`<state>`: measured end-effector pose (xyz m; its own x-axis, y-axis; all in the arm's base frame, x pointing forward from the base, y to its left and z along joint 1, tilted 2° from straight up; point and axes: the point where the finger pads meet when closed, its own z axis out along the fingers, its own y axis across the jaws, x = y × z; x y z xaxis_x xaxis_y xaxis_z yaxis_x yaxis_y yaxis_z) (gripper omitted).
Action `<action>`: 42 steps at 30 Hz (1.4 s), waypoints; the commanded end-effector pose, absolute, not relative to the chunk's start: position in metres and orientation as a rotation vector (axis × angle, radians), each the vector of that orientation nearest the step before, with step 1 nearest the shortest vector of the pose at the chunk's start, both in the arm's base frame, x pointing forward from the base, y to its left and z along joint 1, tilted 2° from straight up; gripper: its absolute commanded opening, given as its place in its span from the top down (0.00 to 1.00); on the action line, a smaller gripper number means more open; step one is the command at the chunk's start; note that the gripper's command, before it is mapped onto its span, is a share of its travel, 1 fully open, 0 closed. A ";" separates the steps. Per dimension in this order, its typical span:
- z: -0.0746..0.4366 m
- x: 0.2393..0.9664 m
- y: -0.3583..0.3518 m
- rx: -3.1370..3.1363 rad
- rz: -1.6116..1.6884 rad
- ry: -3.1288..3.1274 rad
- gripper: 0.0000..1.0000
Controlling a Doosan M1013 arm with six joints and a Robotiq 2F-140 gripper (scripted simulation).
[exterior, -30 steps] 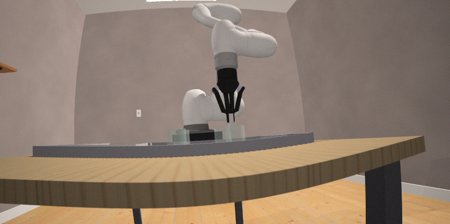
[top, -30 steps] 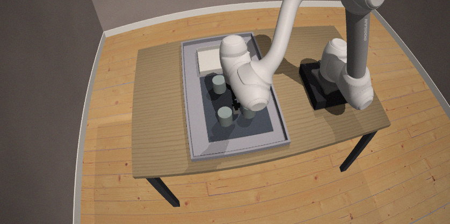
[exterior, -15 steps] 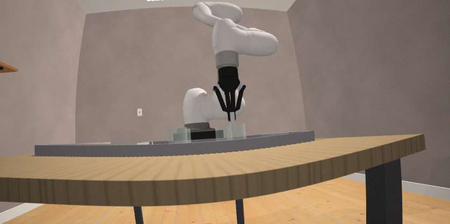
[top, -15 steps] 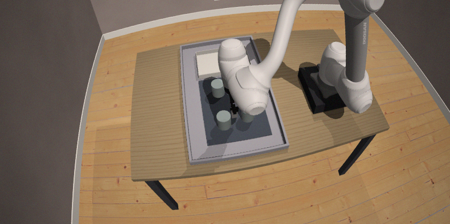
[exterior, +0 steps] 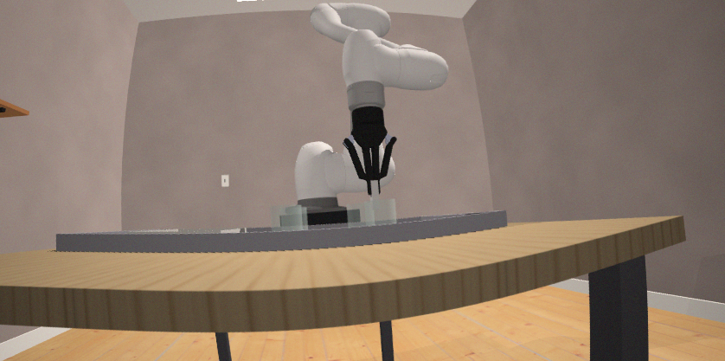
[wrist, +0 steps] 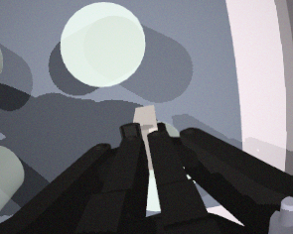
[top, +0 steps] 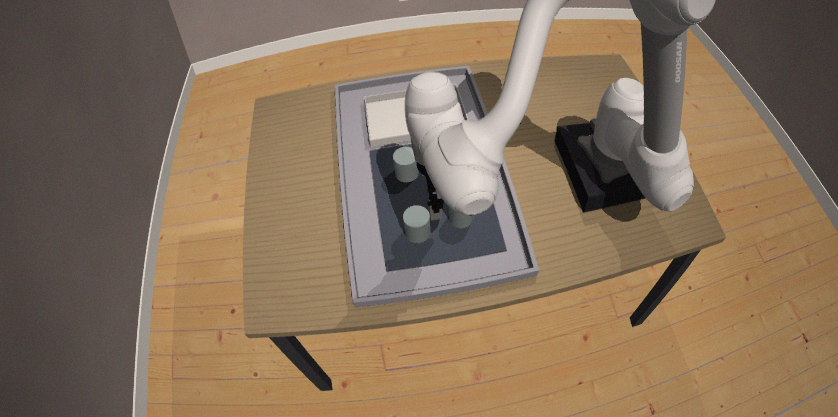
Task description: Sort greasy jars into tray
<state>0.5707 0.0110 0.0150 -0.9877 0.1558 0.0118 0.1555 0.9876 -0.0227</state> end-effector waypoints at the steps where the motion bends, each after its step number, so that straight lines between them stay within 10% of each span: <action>1: 0.015 0.572 0.009 -0.253 0.036 -3.116 1.00; 42: 0.017 0.577 0.009 -0.253 0.036 -3.116 1.00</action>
<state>0.5746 0.0103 0.0160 -0.9875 0.1568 0.0134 0.1564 0.9874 -0.0230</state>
